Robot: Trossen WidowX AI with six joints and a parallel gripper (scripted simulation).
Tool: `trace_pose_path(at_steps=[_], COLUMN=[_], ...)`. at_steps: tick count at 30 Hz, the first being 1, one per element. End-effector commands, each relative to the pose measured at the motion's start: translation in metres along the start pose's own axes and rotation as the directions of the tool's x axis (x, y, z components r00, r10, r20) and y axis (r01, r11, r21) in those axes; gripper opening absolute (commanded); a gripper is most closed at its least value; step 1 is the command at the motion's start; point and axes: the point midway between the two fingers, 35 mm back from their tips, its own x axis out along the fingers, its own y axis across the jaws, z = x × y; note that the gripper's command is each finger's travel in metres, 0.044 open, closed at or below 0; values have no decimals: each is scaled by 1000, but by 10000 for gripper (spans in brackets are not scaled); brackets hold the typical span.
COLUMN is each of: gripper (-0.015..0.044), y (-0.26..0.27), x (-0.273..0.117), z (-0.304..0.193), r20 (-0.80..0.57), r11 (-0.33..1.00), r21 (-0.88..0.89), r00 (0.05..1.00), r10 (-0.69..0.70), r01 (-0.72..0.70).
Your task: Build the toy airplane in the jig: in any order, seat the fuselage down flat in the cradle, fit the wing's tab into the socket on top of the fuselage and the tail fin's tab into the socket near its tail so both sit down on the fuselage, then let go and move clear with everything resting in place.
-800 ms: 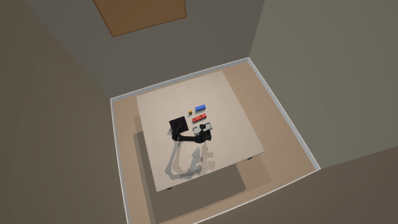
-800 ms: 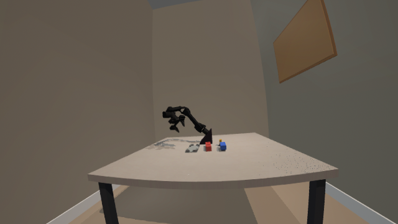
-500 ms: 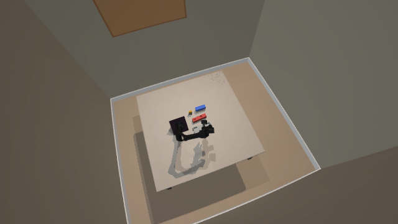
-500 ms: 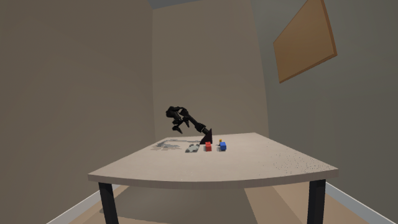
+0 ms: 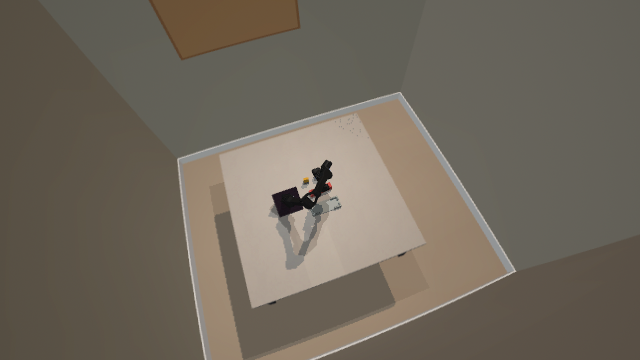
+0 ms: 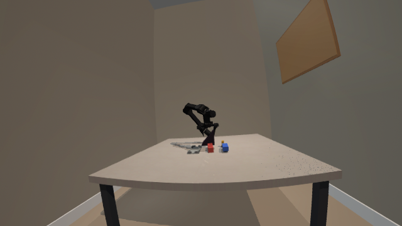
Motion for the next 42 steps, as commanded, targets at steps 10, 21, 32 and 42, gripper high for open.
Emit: trace_pose_path(at_steps=[10, 21, 32, 42], gripper=[440, 440, 440, 440], y=[5, 4, 3, 1], x=[56, 72, 90, 106], z=[-1, 0, 1, 1], r20=[24, 24, 25, 25], r11=[998, 998, 998, 998], r21=[-2, -2, -2, -2], r00=[997, 997, 997, 997], r10=[-68, -69, -68, -69], r01=[68, 69, 68, 69])
